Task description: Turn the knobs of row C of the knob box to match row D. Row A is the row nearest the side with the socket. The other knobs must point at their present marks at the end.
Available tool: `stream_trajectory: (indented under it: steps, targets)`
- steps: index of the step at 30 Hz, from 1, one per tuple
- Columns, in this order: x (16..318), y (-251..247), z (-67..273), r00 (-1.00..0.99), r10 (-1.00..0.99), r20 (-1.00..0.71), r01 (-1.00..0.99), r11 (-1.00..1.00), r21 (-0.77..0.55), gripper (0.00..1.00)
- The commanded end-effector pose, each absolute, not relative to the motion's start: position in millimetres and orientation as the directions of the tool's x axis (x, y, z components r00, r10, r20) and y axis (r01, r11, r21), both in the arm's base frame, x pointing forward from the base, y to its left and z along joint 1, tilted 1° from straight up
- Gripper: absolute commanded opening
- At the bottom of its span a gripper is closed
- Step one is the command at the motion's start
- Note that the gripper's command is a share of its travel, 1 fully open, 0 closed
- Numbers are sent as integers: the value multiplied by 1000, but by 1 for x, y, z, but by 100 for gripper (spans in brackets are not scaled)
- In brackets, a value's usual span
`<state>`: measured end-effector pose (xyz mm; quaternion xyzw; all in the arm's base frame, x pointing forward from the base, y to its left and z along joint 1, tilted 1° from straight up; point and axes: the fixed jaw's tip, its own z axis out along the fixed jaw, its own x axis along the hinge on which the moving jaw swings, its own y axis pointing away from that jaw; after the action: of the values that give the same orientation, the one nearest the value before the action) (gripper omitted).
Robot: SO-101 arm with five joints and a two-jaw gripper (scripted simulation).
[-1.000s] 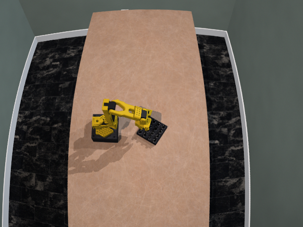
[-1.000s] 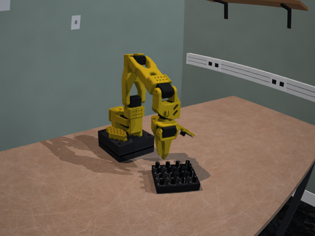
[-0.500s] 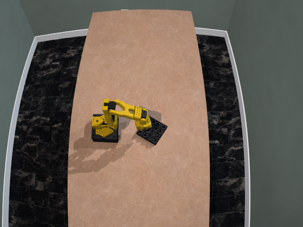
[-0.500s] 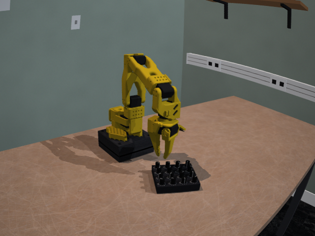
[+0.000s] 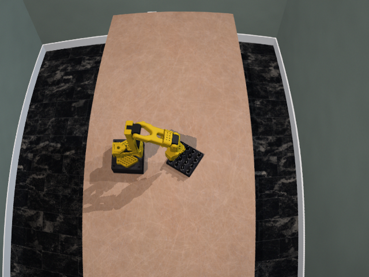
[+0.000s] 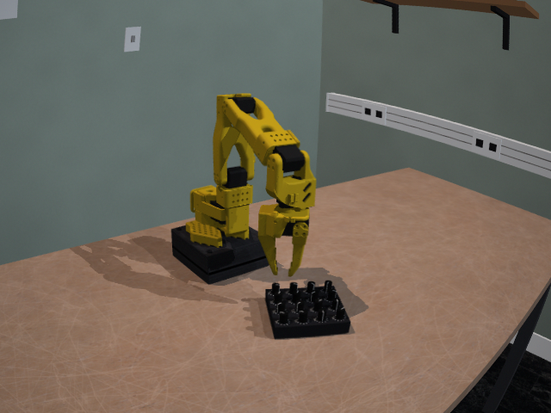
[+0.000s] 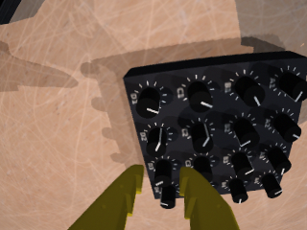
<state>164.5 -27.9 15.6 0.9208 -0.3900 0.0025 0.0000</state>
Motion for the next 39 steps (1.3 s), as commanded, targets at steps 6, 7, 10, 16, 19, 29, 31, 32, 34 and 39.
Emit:
stream_trajectory:
  steps: [6, 7, 10, 16, 19, 29, 31, 32, 34, 39]
  targets:
    - [165, -28, 16, 883, -470, 8, -470, -883, -3, 9]
    - [165, -28, 16, 897, -442, 8, -442, -897, -3, 9]
    - [166, -28, 16, 922, -387, 8, -387, -922, -2, 9]
    - [167, -29, 16, 966, -258, 8, -258, -966, -1, 9]
    - [167, -29, 16, 982, -188, 8, -188, -982, -1, 9]
    - [168, -29, 16, 999, -32, 8, -32, -999, 1, 9]
    - [169, -29, 16, 1000, -2, 8, -2, -1000, 1, 10]
    - [169, -29, 16, 1000, 12, 8, 12, -1000, 1, 10]
    - [169, -29, 16, 999, 38, 8, 38, -999, 1, 10]
    - [169, -29, 16, 996, 88, 8, 88, -996, 2, 10]
